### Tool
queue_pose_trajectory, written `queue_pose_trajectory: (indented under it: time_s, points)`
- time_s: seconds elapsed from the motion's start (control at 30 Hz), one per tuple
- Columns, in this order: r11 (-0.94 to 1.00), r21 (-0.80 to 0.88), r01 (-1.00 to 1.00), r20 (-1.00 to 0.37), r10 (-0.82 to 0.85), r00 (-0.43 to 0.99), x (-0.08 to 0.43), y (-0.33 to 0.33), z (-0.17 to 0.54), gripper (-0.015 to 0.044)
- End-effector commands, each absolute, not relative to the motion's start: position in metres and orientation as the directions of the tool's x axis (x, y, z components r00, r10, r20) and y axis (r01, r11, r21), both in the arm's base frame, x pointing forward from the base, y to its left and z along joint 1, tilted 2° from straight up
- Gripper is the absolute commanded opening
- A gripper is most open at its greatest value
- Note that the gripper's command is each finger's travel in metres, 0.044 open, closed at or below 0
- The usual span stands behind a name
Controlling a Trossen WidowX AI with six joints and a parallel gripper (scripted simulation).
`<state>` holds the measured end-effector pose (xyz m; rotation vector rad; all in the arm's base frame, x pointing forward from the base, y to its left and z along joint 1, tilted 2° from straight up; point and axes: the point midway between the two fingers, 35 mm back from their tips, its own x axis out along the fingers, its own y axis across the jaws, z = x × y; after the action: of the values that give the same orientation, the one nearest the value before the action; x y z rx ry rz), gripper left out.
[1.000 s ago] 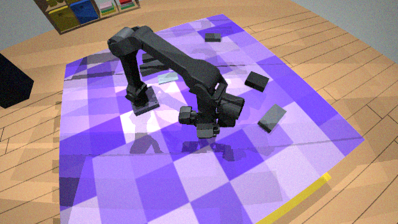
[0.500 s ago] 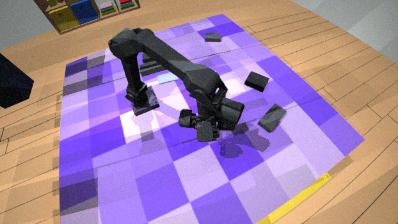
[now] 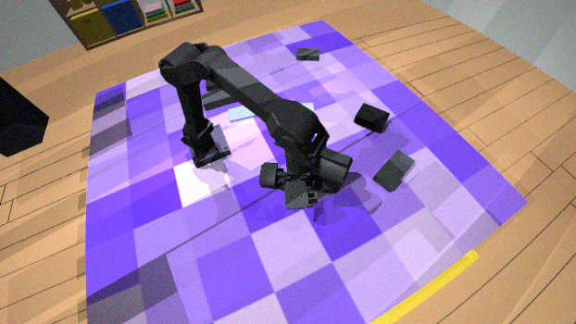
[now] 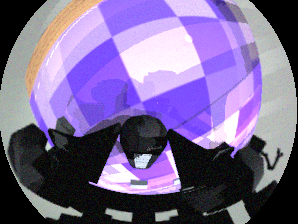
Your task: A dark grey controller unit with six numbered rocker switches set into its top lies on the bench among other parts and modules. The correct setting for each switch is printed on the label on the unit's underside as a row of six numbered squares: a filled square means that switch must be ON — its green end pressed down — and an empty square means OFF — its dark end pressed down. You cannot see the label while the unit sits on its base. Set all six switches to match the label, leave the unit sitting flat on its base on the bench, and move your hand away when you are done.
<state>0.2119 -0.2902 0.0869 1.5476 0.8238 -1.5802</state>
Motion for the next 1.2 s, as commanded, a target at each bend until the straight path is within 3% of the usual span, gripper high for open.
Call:
queue_pose_trajectory:
  time_s: [0.0,1.17]
  points:
    - [-0.492,0.056,0.869,-0.997,-0.066,0.027,0.212,-0.288,0.082,0.0338]
    - [-0.492,0.056,0.869,-0.997,-0.066,0.027,0.209,-0.297,0.056,0.0338]
